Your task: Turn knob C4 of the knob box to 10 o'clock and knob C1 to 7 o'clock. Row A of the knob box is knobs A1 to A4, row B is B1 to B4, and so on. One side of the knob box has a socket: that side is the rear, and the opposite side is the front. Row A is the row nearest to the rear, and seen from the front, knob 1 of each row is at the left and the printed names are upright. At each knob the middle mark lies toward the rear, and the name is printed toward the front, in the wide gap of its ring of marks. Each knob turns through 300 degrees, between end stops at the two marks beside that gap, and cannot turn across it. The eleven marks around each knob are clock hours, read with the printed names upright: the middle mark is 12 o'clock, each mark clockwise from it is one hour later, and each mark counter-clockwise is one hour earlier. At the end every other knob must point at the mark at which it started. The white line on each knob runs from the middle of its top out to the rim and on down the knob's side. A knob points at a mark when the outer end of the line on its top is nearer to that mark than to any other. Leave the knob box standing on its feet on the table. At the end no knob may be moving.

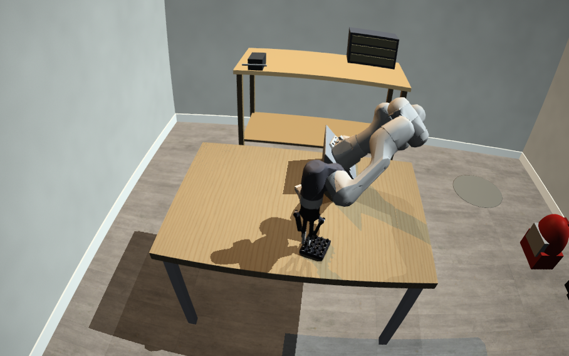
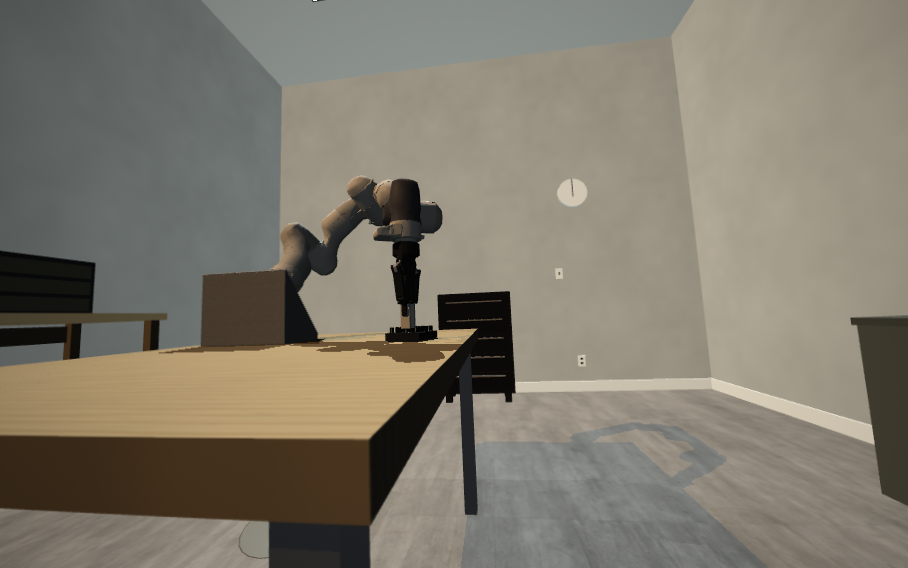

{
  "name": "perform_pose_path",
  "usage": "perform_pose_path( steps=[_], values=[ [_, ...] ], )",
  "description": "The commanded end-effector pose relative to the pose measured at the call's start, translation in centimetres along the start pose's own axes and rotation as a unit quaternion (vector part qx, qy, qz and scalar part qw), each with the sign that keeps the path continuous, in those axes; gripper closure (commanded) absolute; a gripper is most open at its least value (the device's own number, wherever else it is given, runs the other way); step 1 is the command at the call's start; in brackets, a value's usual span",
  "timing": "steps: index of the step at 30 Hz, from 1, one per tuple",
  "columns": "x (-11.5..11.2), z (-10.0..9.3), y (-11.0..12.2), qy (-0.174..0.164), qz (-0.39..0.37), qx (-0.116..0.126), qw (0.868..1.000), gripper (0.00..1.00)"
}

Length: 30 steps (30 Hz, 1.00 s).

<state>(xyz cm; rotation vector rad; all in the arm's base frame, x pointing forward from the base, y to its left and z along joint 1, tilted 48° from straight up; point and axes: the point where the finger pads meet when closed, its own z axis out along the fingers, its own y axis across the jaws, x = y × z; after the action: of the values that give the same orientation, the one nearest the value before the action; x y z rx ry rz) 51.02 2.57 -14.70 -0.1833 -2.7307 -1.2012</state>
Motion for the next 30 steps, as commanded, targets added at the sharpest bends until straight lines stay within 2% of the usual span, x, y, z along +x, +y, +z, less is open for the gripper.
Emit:
perform_pose_path(
  steps=[1, 11, 26, 30],
  values=[
    [0.1, -1.0, -0.1, 0.0, 0.0, 0.0, 1.0, 0.88],
    [0.1, -3.2, -0.1, 0.0, 0.0, 0.0, 1.0, 0.88],
    [0.1, -3.3, -0.1, 0.0, 0.001, 0.0, 1.0, 0.88],
    [0.1, -3.3, -0.1, 0.001, 0.022, 0.0, 1.0, 0.88]
  ],
)
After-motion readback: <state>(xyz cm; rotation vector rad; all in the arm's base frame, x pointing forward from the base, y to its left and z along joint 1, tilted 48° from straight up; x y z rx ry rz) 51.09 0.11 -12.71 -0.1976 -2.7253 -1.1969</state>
